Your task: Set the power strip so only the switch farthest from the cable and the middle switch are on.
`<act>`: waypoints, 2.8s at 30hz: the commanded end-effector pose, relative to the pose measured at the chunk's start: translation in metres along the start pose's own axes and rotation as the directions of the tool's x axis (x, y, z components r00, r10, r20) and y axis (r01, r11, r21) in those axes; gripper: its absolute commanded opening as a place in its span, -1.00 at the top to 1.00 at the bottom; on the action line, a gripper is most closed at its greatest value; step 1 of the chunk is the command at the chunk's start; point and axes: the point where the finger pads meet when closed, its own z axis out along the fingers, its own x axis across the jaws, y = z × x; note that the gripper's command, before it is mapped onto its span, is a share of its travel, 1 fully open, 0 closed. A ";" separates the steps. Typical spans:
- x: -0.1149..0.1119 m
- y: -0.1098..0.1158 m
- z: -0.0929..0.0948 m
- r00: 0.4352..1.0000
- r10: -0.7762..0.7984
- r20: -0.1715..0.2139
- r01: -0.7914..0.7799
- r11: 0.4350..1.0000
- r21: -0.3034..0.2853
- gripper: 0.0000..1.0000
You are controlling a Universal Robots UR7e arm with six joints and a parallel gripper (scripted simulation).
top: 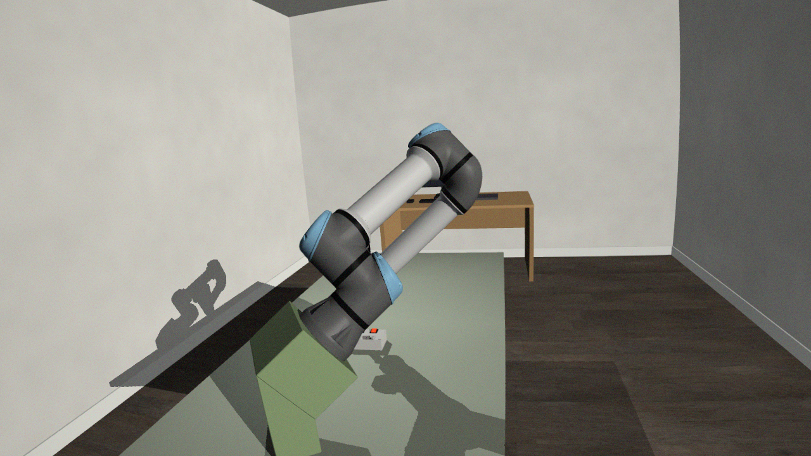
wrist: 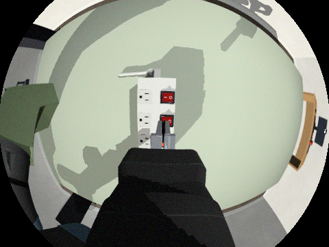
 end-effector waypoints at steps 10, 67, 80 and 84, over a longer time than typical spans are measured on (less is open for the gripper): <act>0.000 0.000 0.016 1.000 0.000 -0.001 0.000 1.000 0.000 1.00; 0.000 0.000 0.036 1.000 0.000 -0.001 0.000 1.000 0.000 1.00; 0.000 0.000 0.036 1.000 0.000 -0.001 0.000 1.000 0.000 1.00; 0.000 0.000 0.036 1.000 0.000 -0.001 0.000 1.000 0.000 1.00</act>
